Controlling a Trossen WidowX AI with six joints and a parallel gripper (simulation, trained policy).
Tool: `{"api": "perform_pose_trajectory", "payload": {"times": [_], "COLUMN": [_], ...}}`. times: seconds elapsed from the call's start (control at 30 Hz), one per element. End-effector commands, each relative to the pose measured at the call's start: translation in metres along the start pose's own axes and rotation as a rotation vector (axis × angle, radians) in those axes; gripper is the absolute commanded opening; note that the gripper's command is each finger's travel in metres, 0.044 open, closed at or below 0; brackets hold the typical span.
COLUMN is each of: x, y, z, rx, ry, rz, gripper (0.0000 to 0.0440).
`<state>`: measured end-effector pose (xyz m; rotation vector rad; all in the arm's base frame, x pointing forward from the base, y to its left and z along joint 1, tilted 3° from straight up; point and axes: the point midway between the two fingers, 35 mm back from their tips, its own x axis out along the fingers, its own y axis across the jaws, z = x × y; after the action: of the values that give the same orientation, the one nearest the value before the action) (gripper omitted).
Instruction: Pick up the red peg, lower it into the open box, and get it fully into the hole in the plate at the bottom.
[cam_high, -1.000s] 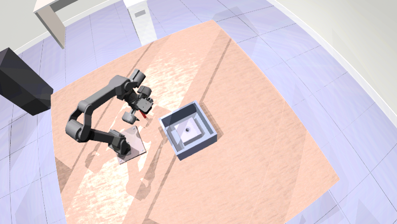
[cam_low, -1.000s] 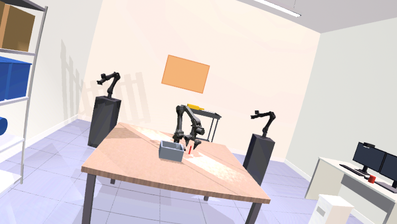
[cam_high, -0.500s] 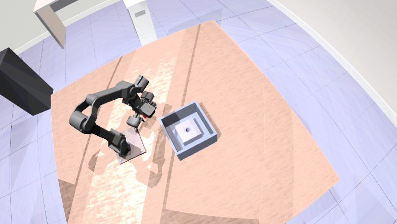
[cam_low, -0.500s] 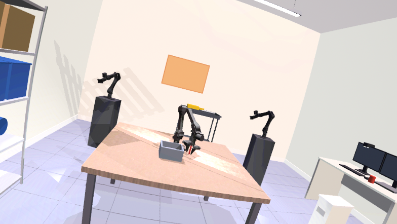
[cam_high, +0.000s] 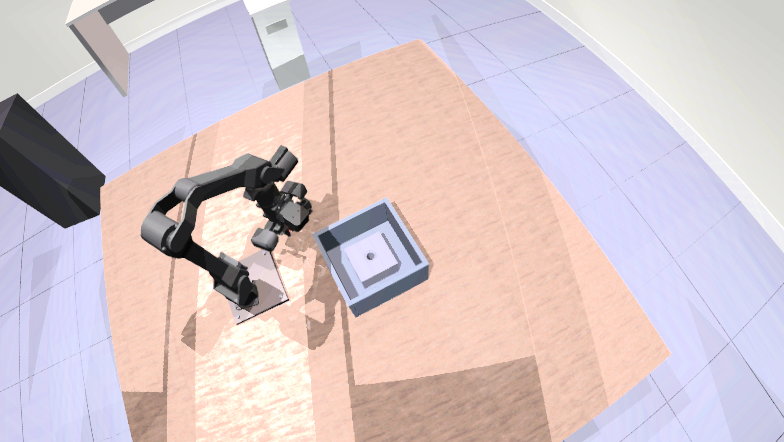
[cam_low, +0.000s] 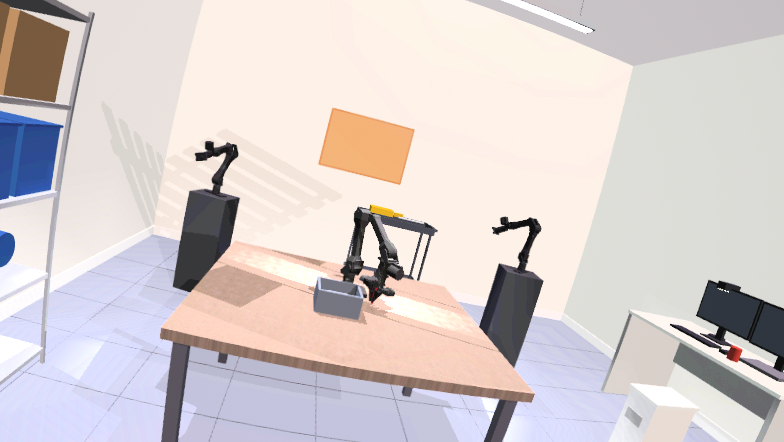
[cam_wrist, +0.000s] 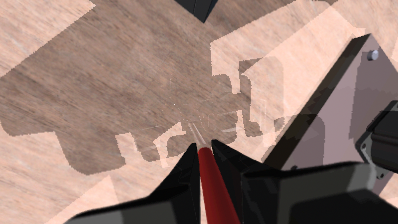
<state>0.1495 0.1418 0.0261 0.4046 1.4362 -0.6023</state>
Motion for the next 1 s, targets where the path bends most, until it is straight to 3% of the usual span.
{"api": "perform_pose_trajectory", "payload": {"times": [0.0, 0.53, 0.97], "x": [-0.016, -0.093, -0.113], "y": [0.005, 0.009, 0.007], "z": [0.008, 0.05, 0.107], "rx": [-0.015, 0.067, 0.248], "ry": [-0.034, -0.149, -0.23], "rz": [0.019, 0.103, 0.125], "gripper": [0.0, 0.0, 0.0]}}
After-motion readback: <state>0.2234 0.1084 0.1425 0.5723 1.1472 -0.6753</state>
